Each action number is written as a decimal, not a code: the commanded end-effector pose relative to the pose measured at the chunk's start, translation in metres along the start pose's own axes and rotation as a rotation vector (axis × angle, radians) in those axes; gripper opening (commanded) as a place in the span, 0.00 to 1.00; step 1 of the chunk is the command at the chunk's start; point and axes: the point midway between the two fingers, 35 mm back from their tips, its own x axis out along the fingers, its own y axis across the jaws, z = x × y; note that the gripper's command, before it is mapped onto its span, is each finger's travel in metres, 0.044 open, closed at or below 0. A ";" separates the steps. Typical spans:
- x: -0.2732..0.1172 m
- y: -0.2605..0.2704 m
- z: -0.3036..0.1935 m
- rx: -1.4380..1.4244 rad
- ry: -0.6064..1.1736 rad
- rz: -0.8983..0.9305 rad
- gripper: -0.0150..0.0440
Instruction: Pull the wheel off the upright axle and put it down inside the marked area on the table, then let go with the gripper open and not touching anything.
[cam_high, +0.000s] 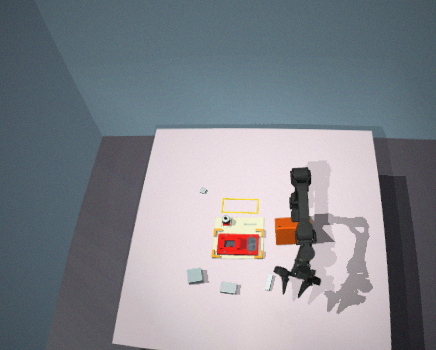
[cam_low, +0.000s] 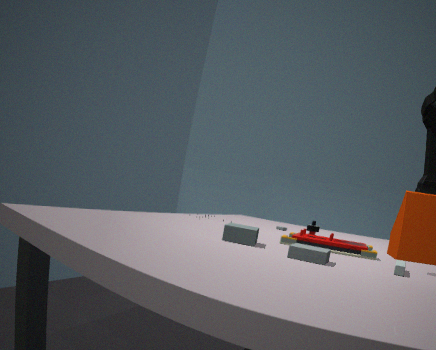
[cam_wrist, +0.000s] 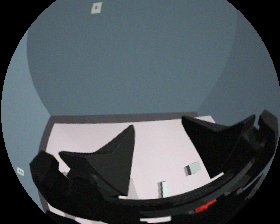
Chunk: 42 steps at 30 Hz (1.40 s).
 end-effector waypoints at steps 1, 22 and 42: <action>0.000 -0.068 -0.028 0.339 0.115 -0.078 0.76; -0.061 -0.259 -0.212 1.586 0.464 -0.561 0.76; -0.220 -0.319 -0.431 2.656 0.563 -1.604 0.76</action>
